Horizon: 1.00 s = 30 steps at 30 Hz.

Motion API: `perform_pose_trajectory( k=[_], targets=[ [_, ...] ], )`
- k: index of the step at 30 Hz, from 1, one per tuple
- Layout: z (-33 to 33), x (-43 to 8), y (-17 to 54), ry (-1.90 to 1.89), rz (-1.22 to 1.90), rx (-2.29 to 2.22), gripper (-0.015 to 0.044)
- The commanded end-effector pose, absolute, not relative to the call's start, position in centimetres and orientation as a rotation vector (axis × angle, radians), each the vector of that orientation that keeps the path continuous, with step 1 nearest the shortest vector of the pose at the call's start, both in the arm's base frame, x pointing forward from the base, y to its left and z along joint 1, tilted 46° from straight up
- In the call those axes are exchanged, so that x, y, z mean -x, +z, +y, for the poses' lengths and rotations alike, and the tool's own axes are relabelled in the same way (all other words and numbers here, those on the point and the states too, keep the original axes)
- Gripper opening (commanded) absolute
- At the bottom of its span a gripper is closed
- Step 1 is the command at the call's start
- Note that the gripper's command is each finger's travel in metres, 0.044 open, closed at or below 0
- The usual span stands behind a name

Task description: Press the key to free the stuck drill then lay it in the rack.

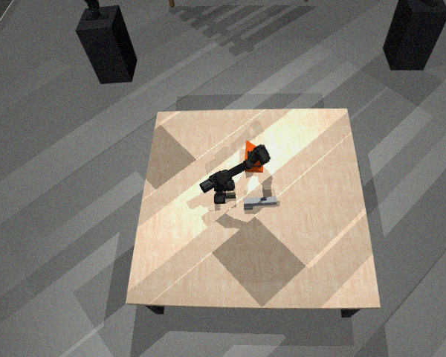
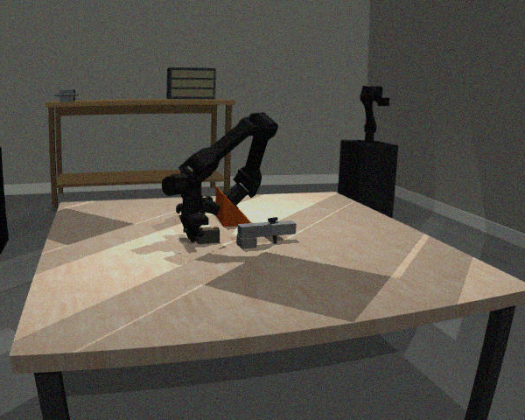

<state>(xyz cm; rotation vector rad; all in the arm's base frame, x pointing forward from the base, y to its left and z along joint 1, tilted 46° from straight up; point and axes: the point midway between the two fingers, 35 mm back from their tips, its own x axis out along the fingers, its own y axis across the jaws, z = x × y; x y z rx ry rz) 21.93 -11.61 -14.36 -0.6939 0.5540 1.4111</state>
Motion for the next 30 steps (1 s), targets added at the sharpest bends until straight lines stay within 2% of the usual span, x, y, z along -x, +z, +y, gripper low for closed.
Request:
perform_pose_trajectory(
  k=[1,7,25,30],
  targets=[
    [-11.6,-21.9,-14.4,1.412,0.555,0.695,0.0289],
    [-11.8,-21.9,-14.2,1.414,0.554,0.693,0.044],
    [-17.3,-21.2,-8.7,1.423,0.548,0.68,0.044],
    [-19.0,-21.7,-6.6,1.262,0.659,0.626,0.044]
  ],
)
